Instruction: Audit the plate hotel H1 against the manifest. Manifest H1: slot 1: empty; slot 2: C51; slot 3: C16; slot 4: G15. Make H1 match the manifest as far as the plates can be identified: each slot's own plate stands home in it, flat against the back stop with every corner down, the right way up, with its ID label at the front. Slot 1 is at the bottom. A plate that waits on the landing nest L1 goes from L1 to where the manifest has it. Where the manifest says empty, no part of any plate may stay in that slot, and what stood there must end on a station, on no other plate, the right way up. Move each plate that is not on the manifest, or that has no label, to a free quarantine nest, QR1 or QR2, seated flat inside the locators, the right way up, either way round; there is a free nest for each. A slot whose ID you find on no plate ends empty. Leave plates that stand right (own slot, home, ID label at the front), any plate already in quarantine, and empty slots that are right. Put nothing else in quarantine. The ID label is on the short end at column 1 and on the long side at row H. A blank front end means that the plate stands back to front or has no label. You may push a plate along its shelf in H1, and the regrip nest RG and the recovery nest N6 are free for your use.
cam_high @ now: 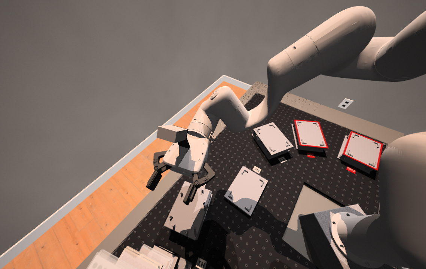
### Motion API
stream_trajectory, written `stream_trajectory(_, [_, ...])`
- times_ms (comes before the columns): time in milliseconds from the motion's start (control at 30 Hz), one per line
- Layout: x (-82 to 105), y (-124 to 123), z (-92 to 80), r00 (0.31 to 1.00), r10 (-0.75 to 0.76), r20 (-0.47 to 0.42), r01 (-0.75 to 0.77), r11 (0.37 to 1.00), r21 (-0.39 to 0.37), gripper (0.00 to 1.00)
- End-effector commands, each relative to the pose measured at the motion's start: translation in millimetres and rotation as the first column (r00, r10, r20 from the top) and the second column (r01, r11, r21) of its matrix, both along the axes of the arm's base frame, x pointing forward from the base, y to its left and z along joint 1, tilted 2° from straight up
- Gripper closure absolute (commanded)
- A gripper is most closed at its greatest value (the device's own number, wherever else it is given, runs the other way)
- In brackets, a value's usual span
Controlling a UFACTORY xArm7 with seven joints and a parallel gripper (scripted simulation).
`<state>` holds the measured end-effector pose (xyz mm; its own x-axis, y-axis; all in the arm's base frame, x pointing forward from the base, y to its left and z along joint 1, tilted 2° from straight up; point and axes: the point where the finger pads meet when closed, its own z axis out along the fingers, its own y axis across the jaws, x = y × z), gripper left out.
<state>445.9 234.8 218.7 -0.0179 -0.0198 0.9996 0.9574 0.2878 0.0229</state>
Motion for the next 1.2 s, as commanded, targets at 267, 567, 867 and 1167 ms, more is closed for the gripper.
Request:
stream_trajectory(267, [-7.2,23,22.6,1.000,0.001,0.004,-0.001,1.000,0.001,0.00])
stream_trajectory(567, [-11.6,36,34.9,1.000,0.001,0.004,-0.001,1.000,0.001,0.00])
stream_trajectory(867, [-16.6,52,48.9,1.000,0.001,0.004,-0.001,1.000,0.001,0.00])
stream_trajectory(1167, [-21.7,67,63.0,1.000,0.001,0.004,-0.001,1.000,0.001,0.00])
